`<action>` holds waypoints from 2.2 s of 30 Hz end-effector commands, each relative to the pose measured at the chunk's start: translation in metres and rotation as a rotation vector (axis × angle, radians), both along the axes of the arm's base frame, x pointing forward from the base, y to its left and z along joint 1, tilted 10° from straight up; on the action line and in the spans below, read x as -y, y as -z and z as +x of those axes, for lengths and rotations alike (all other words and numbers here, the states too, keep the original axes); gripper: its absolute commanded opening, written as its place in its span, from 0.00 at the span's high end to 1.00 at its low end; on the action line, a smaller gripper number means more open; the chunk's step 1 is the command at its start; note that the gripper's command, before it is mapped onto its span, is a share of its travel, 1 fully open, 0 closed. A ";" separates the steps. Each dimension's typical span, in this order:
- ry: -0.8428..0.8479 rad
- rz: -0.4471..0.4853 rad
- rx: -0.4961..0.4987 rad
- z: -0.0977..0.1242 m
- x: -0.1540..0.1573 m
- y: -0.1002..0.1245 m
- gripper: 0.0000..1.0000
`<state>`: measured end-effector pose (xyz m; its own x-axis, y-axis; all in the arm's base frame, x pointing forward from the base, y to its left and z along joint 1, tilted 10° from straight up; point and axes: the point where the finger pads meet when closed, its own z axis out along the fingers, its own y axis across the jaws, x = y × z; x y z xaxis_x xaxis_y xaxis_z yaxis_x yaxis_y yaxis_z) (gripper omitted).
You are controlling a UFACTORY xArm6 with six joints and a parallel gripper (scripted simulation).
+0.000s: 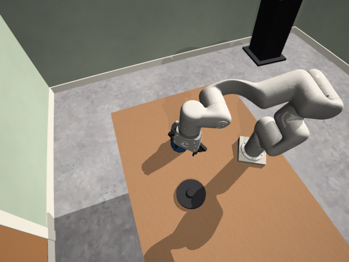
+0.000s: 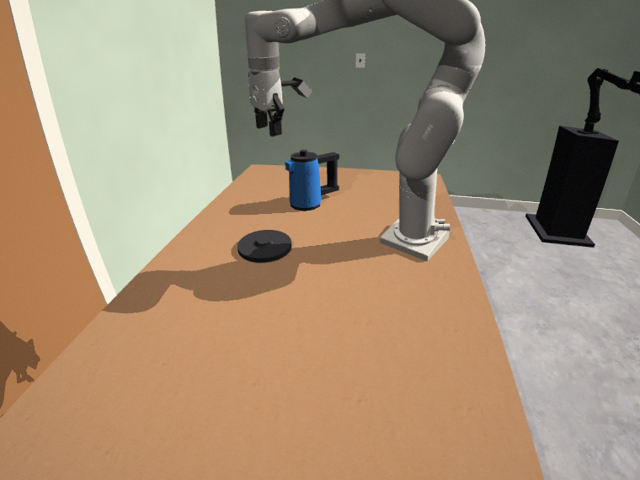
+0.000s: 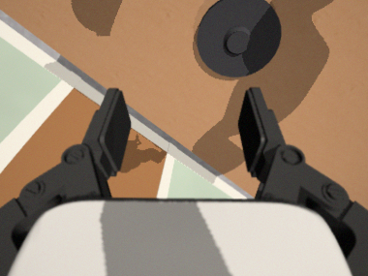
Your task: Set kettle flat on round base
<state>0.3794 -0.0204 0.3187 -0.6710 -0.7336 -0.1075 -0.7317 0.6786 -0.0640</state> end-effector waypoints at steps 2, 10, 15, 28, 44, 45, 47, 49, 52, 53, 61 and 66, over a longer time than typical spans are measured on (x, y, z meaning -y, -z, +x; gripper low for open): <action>-0.006 0.015 -0.022 0.002 0.048 0.009 0.19; -0.008 0.034 -0.039 -0.005 0.096 0.019 0.19; -0.009 0.048 -0.046 -0.013 0.126 0.026 0.19; -0.011 0.085 -0.049 -0.039 0.192 0.041 0.19; -0.012 0.115 -0.039 -0.067 0.238 0.052 0.19; -0.012 0.115 -0.039 -0.067 0.238 0.052 0.19; -0.012 0.117 -0.038 -0.069 0.241 0.053 0.19; -0.012 0.119 -0.037 -0.071 0.244 0.054 0.19; -0.012 0.120 -0.036 -0.073 0.246 0.054 0.19; -0.012 0.121 -0.036 -0.073 0.247 0.054 0.19; -0.012 0.122 -0.035 -0.074 0.248 0.055 0.19; -0.012 0.122 -0.035 -0.074 0.248 0.055 0.19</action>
